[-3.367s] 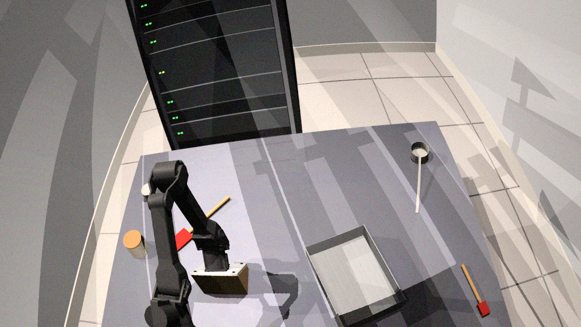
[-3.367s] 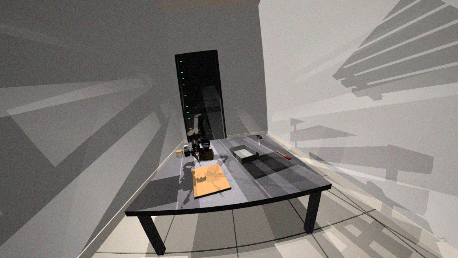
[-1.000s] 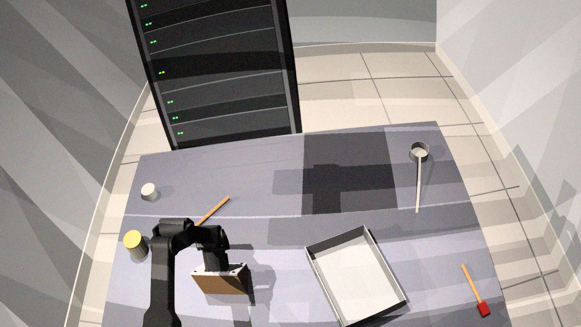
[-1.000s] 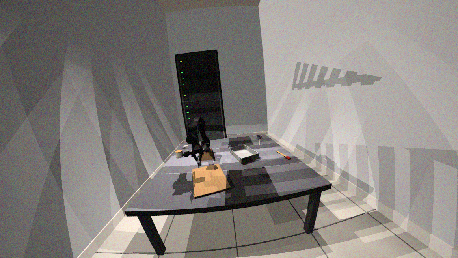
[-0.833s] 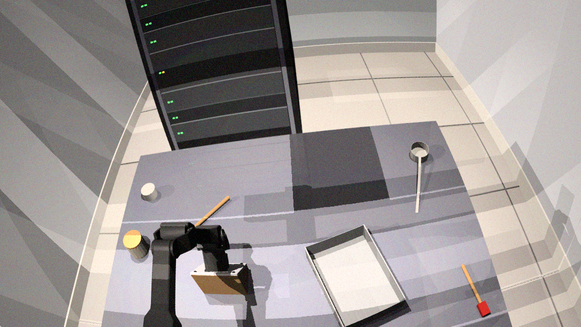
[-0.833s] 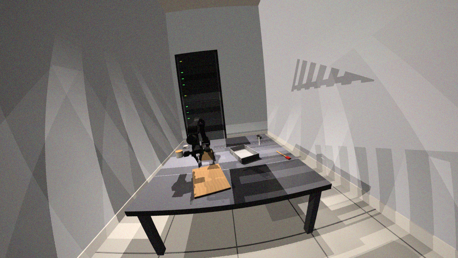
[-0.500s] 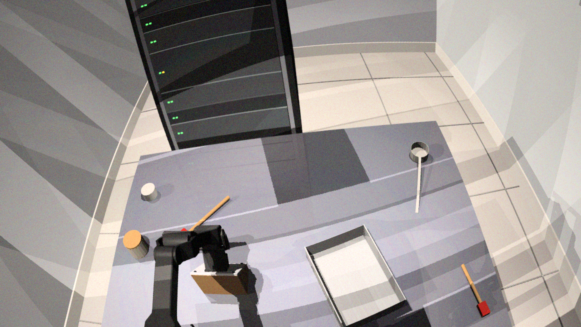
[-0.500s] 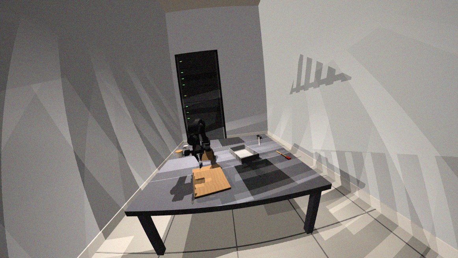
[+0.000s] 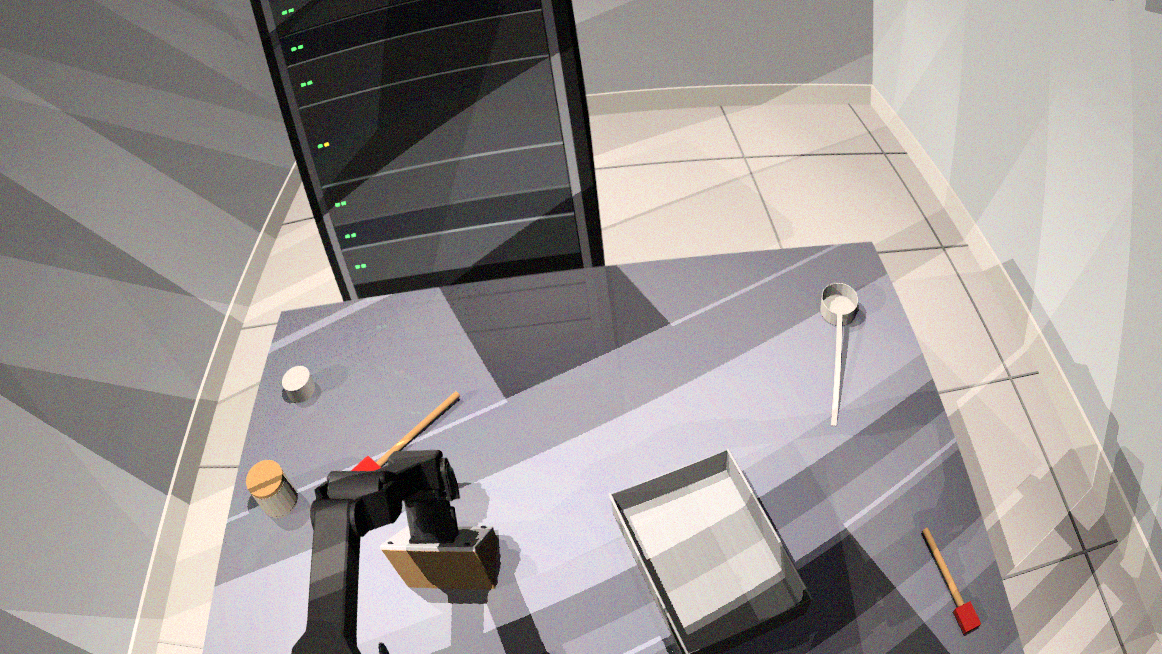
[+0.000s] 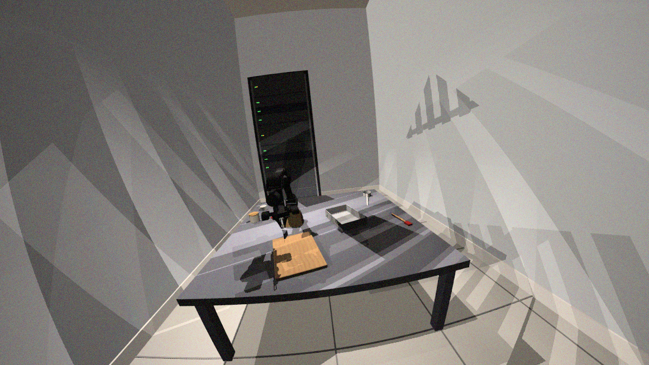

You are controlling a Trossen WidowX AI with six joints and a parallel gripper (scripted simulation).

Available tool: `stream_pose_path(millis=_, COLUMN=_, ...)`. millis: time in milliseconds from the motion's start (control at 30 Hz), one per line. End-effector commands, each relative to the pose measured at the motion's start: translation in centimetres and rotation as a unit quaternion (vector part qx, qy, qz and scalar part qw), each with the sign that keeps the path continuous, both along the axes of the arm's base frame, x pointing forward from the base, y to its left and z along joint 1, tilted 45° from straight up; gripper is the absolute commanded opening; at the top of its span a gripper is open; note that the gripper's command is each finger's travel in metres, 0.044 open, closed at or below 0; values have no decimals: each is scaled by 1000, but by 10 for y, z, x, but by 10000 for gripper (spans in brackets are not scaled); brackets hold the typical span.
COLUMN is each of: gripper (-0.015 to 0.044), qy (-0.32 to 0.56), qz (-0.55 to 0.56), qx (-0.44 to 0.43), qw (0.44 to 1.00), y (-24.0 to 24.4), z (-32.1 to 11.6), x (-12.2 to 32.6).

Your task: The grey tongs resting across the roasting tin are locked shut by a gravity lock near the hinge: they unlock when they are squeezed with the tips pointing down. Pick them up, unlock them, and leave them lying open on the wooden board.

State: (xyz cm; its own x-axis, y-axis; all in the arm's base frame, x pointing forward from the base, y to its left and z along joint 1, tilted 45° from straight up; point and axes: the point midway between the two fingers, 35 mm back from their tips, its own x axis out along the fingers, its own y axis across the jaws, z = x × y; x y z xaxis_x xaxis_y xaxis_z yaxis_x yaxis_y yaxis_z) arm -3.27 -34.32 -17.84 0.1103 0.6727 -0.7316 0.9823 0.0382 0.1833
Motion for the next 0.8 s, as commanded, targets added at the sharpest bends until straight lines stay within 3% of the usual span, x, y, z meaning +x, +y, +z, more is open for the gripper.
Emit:
stream_pose_path(millis=0, gripper=-150, qy=-1, qz=4, qx=-1, qw=1000, y=2, z=-4, x=0)
stream_pose_path(millis=767, gripper=-150, qy=-1, qz=4, qx=-2, qw=1000, y=23, z=-35, x=4)
